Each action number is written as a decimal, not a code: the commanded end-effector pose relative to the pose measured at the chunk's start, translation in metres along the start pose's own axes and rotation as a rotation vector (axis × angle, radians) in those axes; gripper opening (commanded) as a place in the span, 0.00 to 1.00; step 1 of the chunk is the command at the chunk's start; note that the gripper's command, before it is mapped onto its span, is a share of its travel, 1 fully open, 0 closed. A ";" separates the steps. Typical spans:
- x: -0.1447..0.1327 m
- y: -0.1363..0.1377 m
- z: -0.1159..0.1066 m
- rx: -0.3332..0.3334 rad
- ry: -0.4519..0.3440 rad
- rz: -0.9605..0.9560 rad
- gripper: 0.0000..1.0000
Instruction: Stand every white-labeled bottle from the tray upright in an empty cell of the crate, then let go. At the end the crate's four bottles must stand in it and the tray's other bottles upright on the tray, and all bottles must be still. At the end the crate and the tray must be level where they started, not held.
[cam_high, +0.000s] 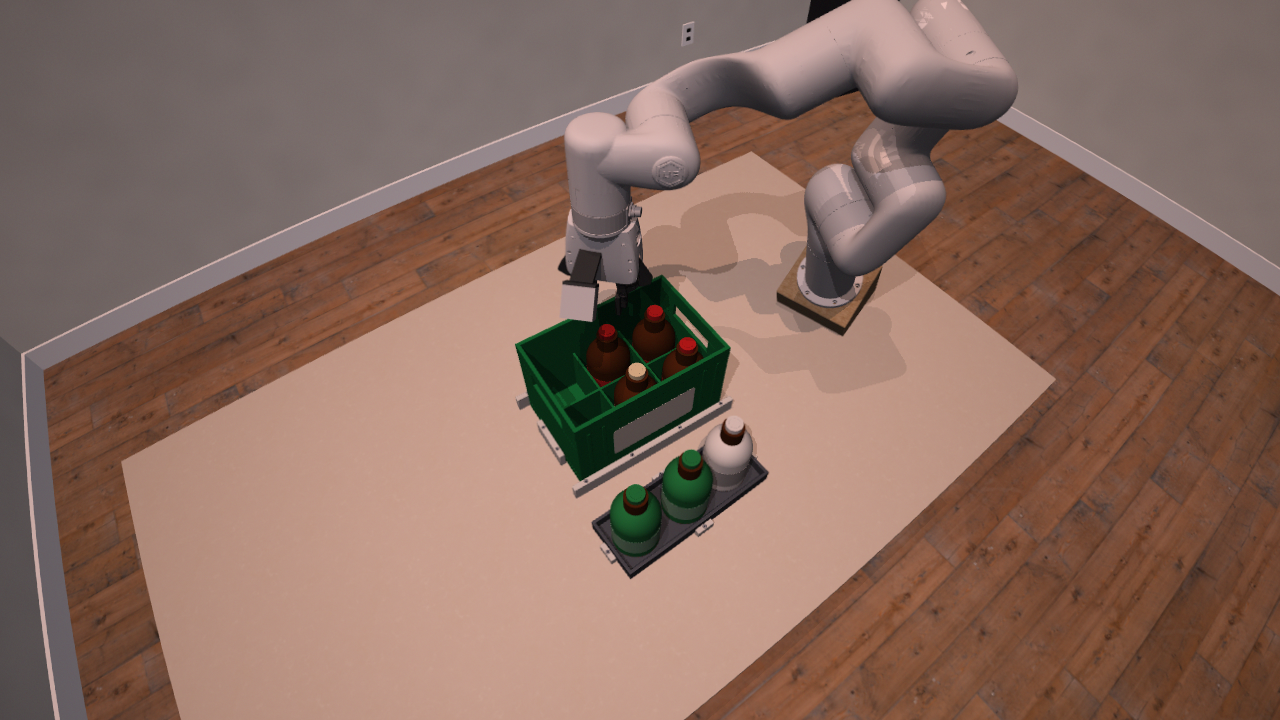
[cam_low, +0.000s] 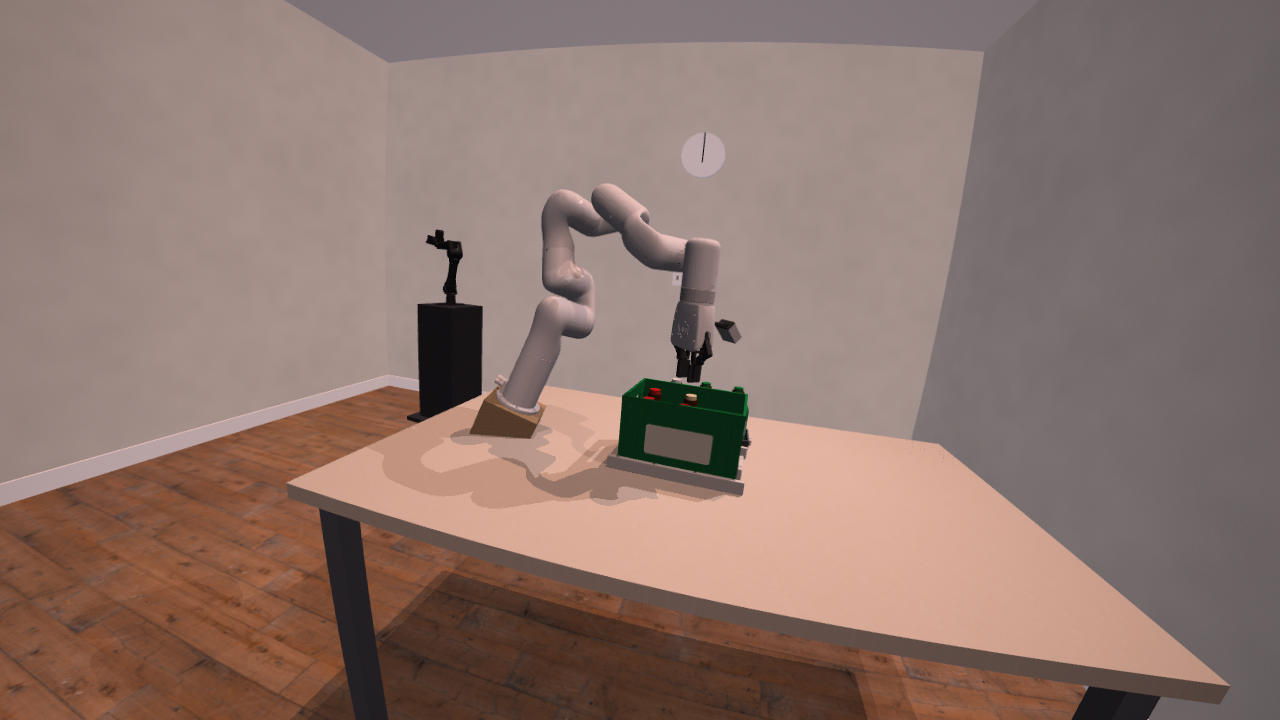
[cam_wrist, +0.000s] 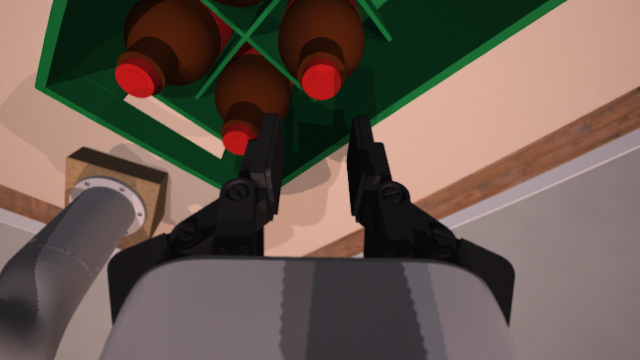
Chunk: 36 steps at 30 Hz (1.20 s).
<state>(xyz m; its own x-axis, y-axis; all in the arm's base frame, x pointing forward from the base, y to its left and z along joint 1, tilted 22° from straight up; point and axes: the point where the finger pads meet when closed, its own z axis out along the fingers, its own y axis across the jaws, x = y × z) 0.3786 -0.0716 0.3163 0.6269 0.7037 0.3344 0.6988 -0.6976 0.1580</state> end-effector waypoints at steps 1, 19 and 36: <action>0.001 0.001 -0.002 -0.004 0.002 -0.001 0.00; 0.001 0.001 -0.002 -0.004 0.002 -0.001 0.00; 0.065 -0.082 0.006 0.014 -0.030 -0.031 0.00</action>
<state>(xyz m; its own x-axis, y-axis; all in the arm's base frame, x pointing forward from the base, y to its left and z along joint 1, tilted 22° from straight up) 0.3739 -0.0237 0.3160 0.6185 0.7164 0.3229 0.7154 -0.6833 0.1458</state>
